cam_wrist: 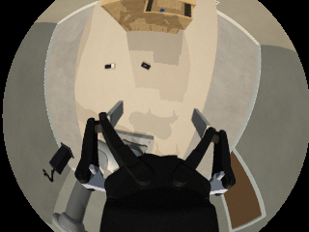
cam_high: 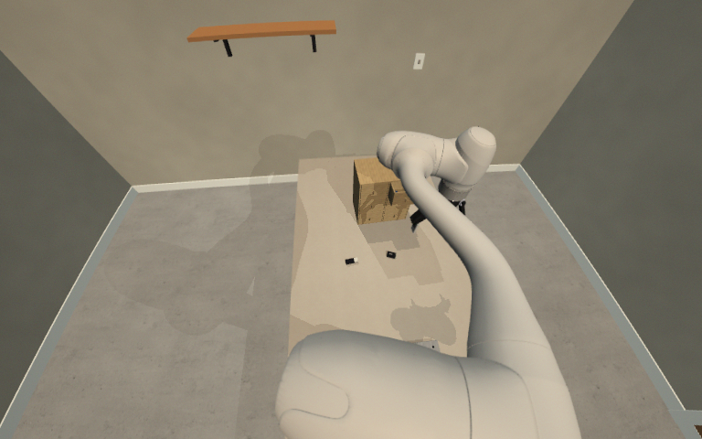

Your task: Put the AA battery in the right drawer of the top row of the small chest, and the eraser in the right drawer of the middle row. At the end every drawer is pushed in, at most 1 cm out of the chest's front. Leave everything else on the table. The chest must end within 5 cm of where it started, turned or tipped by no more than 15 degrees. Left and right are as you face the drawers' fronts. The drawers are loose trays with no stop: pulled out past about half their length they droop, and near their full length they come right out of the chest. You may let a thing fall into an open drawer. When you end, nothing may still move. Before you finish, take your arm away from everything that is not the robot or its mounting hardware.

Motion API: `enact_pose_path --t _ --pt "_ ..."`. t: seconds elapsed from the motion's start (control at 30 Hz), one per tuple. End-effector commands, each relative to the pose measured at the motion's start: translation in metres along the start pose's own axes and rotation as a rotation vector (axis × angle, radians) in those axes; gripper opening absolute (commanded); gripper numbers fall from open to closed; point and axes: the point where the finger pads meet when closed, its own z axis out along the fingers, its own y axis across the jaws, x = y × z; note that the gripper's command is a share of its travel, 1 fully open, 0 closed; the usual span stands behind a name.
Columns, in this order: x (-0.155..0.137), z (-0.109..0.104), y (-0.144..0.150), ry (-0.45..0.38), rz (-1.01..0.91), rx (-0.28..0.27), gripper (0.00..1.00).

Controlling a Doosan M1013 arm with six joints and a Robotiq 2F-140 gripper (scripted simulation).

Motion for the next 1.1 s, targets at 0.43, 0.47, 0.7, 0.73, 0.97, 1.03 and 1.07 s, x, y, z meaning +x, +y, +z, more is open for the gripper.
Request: enact_pose_path --t 0.43,0.47,0.7,0.73,0.97,1.03,1.07 --pt "0.026 0.027 0.0 0.323 0.0 0.001 1.0" --pt "0.029 0.03 0.0 0.357 0.0 0.0 1.0" --pt "0.047 0.049 0.0 0.585 -0.001 0.001 1.0" --pt "0.047 0.049 0.0 0.585 -0.001 0.001 1.0" --pt "0.063 0.065 0.0 0.776 -0.001 0.002 1.0" --pt "0.066 0.069 0.0 0.816 -0.001 0.002 1.0" --pt "0.067 0.07 0.0 0.835 -0.001 0.001 1.0"
